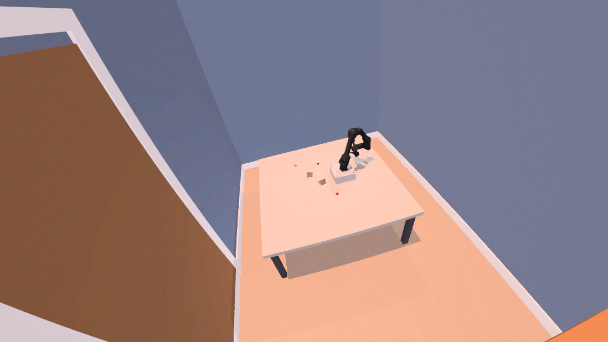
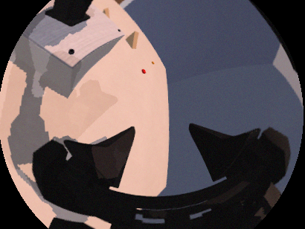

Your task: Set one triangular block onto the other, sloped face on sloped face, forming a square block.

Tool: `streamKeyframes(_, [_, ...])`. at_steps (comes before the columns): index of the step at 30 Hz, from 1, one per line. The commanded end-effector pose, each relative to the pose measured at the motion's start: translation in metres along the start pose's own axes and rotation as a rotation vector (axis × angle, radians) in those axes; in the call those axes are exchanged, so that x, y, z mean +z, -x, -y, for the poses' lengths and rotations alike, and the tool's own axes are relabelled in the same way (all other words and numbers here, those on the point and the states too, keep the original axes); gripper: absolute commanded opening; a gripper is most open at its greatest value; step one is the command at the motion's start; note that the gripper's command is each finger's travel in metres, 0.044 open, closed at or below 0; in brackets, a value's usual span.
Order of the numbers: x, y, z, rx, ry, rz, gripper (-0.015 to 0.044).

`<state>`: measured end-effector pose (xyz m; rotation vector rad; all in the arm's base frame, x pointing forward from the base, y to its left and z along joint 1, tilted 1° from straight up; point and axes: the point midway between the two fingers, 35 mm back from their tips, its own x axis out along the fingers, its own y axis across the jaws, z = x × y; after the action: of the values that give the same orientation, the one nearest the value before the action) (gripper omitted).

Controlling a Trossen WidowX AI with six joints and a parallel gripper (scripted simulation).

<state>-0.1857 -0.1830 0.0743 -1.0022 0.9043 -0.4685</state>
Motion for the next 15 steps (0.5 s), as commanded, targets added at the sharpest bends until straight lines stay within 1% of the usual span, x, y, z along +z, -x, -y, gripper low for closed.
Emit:
streamKeyframes(1, [0.001,-0.002,0.000,0.006,0.007,0.008,0.0426])
streamKeyframes(2, [0.002,-0.007,0.001,0.024,0.027,0.033,0.0440])
streamKeyframes(9, [0.032,-0.074,0.008,0.253,0.326,0.370,0.0440])
streamKeyframes(15, [0.064,-0.122,0.012,0.428,0.623,0.651,0.0440])
